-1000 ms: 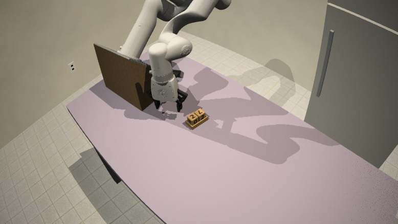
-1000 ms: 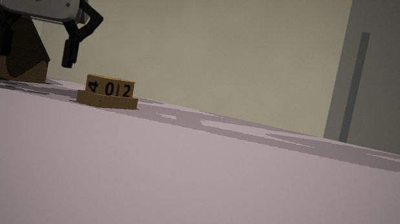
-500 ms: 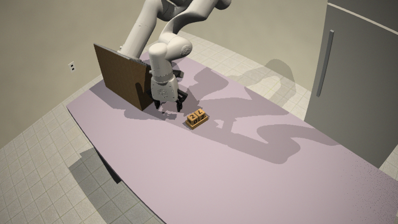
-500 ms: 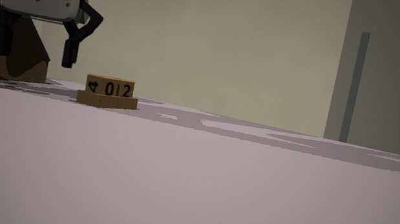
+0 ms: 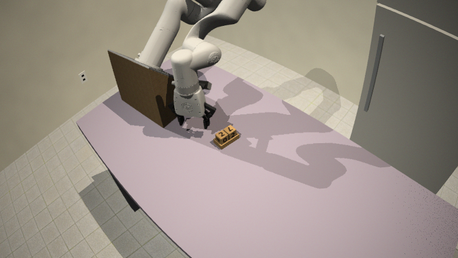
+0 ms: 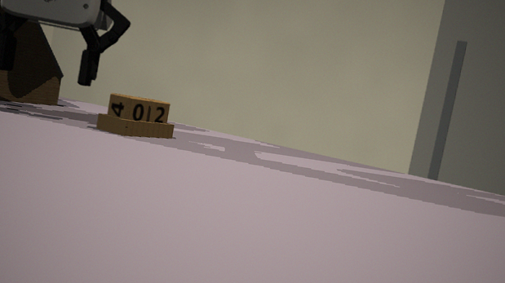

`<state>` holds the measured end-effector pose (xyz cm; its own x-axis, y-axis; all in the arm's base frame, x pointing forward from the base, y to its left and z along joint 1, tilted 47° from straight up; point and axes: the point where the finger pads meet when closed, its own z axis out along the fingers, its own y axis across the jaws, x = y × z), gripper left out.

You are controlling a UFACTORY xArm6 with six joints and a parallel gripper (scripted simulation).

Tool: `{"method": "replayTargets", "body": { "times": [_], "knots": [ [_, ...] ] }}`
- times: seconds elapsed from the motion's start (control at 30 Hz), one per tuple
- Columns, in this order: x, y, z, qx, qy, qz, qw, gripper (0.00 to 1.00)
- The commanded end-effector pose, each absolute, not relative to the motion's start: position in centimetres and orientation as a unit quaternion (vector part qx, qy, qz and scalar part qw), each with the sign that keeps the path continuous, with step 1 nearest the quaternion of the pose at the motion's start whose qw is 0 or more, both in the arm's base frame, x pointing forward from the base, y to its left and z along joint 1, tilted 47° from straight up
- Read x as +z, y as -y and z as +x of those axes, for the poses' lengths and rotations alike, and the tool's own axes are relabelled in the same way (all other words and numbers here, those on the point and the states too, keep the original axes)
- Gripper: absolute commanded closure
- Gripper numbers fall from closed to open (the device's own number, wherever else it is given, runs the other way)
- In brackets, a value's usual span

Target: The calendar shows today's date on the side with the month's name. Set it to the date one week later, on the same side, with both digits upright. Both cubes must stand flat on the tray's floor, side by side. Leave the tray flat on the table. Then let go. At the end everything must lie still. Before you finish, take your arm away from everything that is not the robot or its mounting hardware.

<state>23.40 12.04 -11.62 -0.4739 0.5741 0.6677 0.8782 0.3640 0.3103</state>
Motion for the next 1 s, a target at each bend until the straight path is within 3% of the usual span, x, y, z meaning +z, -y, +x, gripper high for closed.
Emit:
{"method": "replayTargets", "body": {
  "times": [0.0, 0.97],
  "knots": [
    [-11.61, -11.99, 23.47, -0.329, 0.793, -0.458, 0.23, 0.0],
    [-10.82, -11.15, 23.55, -0.329, 0.793, -0.458, 0.23, 0.0]
  ]
}}
